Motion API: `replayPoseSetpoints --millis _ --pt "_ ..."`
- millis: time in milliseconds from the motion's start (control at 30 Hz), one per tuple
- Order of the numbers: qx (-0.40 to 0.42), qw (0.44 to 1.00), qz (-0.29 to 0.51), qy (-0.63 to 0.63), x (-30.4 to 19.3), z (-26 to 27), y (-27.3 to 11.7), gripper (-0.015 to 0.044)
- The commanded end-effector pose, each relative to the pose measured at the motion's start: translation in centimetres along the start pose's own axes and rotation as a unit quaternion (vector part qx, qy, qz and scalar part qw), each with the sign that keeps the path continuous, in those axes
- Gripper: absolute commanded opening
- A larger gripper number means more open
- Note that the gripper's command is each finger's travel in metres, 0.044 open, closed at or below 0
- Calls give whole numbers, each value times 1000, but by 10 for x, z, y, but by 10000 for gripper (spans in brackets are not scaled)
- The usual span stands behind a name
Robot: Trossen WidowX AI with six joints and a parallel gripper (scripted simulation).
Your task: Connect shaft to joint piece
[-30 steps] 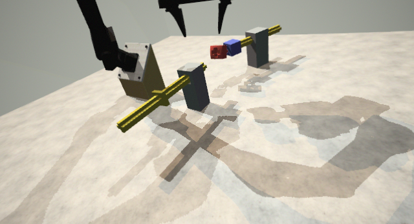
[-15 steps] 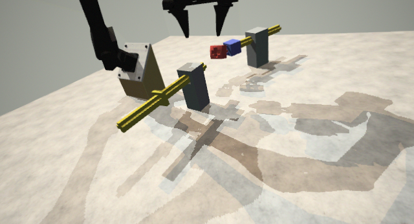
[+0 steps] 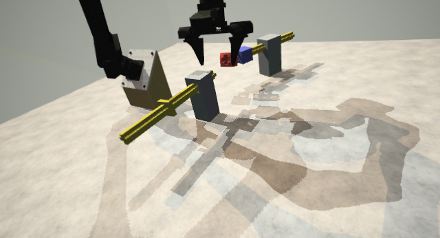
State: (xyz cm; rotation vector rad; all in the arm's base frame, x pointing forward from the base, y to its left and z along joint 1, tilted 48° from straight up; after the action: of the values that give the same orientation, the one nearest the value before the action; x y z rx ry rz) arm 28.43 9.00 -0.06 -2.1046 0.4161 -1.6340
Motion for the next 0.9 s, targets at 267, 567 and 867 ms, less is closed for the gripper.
replayPoseSetpoints --millis 267,567,867 --pt "1 1000 -3 -7 -12 0 19 440" --pt "1 1000 -2 -6 -51 6 11 440" --pt "2 1000 -2 -3 -71 8 10 440"
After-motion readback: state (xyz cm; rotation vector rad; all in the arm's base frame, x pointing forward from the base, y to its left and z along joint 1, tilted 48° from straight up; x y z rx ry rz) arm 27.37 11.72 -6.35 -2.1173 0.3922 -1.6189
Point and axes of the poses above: the point midway between the two fingers, 35 mm back from their tips, its own y axis out along the fingers, its own z axis across the jaws, x = y × z, the point moved 2 cm from there along -y, back along the fingers, and after that the axes turned 9 degrees about -y, right-handed, at the moved point
